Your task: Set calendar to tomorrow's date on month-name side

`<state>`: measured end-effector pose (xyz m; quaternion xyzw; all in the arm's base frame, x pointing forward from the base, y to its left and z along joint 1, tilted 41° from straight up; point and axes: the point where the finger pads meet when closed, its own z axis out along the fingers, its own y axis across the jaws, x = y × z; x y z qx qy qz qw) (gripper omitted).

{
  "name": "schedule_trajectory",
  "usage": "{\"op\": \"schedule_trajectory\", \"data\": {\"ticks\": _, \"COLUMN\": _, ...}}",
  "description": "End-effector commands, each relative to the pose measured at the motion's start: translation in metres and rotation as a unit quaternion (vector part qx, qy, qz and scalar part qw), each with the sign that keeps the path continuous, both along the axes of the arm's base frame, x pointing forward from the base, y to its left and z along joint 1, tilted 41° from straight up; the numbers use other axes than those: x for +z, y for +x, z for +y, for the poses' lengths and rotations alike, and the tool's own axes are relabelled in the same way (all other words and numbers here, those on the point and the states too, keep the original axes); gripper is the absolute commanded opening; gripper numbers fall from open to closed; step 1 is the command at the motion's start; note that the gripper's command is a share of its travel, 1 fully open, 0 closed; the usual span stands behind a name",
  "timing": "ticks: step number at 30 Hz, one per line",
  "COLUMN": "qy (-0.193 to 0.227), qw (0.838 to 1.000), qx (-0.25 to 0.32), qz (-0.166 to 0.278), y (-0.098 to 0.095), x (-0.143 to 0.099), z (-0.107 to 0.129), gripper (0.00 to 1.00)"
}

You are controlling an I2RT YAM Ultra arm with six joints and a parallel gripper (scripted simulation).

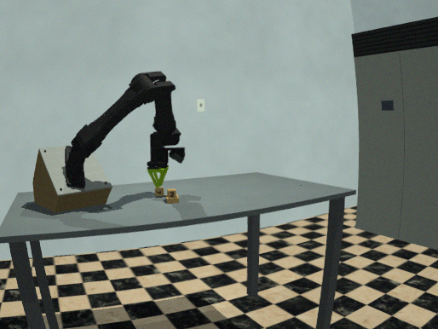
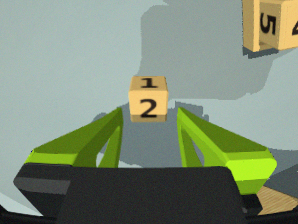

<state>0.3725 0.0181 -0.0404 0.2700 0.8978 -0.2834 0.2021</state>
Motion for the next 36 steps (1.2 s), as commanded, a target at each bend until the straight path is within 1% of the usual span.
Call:
{"op": "schedule_trajectory", "data": {"ticks": 1, "qy": -0.001, "qw": 1.000, "qx": 0.013, "qz": -0.009, "y": 0.0097, "x": 0.0076, "z": 0.0095, "gripper": 0.45}}
{"op": "schedule_trajectory", "data": {"ticks": 4, "qy": -0.003, "qw": 1.000, "qx": 0.012, "qz": -0.005, "y": 0.0090, "x": 0.0051, "z": 0.0084, "gripper": 0.45}}
{"op": "schedule_trajectory", "data": {"ticks": 7, "qy": 0.002, "qw": 1.000, "qx": 0.011, "qz": -0.017, "y": 0.0133, "x": 0.0119, "z": 0.0095, "gripper": 0.45}}
{"op": "schedule_trajectory", "data": {"ticks": 36, "qy": 0.001, "qw": 1.000, "qx": 0.011, "qz": -0.016, "y": 0.0132, "x": 0.0116, "z": 0.0093, "gripper": 0.45}}
